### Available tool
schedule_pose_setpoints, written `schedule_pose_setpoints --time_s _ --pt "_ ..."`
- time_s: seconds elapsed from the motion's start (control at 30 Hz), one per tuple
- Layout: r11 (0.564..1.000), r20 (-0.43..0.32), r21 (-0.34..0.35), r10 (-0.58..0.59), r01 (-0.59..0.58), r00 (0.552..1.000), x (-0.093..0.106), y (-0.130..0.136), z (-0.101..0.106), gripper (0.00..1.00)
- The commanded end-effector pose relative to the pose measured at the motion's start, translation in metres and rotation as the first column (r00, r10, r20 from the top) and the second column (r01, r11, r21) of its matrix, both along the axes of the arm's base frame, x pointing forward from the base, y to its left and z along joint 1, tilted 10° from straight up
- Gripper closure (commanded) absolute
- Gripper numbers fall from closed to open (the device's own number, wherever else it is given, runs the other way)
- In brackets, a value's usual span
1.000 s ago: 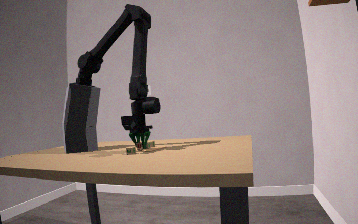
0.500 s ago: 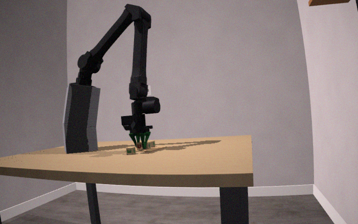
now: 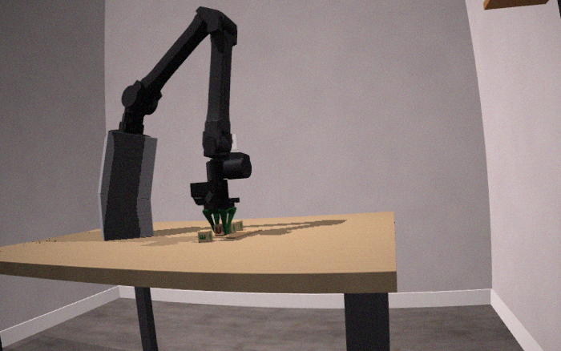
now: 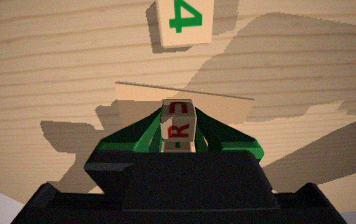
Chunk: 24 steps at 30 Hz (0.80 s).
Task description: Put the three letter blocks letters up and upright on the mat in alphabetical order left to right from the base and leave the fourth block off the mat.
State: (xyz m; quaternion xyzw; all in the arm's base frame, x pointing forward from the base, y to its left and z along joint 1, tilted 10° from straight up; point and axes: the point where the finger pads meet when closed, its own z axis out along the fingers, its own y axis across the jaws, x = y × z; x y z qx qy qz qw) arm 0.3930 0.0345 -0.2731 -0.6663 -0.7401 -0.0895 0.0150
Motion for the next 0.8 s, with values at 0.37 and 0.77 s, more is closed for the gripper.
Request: schedule_pose_setpoints --time_s 0.37,0.77 --pt "1.0 0.01 -0.004 0.0 0.0 1.0 0.0041 0.003 -0.0027 0.74" --pt "1.0 0.01 -0.004 0.0 0.0 1.0 0.0041 0.003 -0.0027 0.66"
